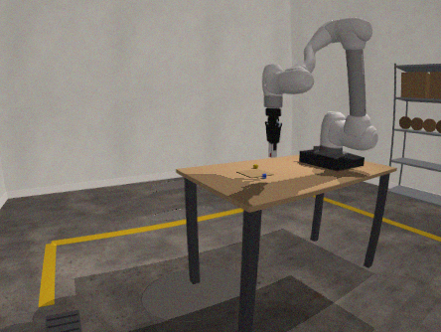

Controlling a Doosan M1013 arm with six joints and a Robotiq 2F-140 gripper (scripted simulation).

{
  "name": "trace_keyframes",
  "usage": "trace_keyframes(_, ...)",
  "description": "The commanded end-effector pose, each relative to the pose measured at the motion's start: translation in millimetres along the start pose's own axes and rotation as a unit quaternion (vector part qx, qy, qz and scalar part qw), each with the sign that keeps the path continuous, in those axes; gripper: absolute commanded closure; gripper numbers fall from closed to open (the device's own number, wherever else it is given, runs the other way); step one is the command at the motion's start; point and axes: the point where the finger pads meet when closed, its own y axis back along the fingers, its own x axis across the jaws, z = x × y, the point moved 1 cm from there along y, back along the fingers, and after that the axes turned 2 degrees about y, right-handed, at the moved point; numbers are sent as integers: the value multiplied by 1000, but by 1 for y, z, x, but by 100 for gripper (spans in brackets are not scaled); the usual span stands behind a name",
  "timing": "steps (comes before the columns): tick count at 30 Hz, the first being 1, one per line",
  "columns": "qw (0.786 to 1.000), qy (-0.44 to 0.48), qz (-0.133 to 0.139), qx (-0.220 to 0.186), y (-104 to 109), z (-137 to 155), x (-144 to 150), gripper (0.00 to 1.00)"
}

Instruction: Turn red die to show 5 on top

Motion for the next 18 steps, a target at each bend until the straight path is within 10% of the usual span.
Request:
trace_keyframes(1, 998, -70, 5, 1, 0, -4, 10, 91)
trace_keyframes(18, 935, -354, 5, 2, 2, -21, 54, 91)
